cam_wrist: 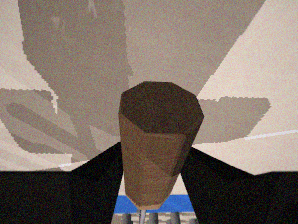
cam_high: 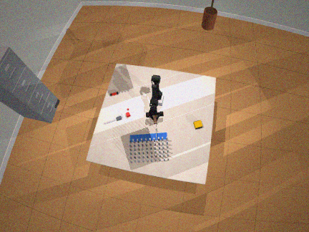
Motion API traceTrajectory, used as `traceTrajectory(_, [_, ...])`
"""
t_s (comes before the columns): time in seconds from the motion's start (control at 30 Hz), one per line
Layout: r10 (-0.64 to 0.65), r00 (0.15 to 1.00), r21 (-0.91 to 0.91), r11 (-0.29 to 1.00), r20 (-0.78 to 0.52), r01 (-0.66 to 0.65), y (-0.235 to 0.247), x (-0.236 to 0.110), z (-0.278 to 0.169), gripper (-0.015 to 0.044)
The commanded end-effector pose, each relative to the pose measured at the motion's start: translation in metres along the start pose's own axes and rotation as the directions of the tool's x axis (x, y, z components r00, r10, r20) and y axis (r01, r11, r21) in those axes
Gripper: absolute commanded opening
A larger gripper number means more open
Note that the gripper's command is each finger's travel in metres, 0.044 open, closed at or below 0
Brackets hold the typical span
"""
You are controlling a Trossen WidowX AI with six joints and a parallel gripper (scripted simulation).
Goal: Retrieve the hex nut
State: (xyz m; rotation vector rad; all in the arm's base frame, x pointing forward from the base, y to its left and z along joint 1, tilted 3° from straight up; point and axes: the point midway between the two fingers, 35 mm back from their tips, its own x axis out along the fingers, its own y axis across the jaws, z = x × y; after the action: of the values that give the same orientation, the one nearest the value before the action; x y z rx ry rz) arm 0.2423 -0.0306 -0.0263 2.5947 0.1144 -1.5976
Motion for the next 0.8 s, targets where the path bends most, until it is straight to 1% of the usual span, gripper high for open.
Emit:
traceTrajectory(0.0, [0.002,1.000,-0.003,1.000,-0.020,-0.002,0.001,-0.004,-0.008,0.0000])
traceTrajectory(0.4, [0.003,1.000,-0.002,1.000,-0.020,-0.003,0.002,-0.009,-0.010,0.0000])
traceTrajectory(0.77, [0.002,1.000,-0.004,1.000,-0.018,-0.002,0.001,-0.025,0.012,0.0000])
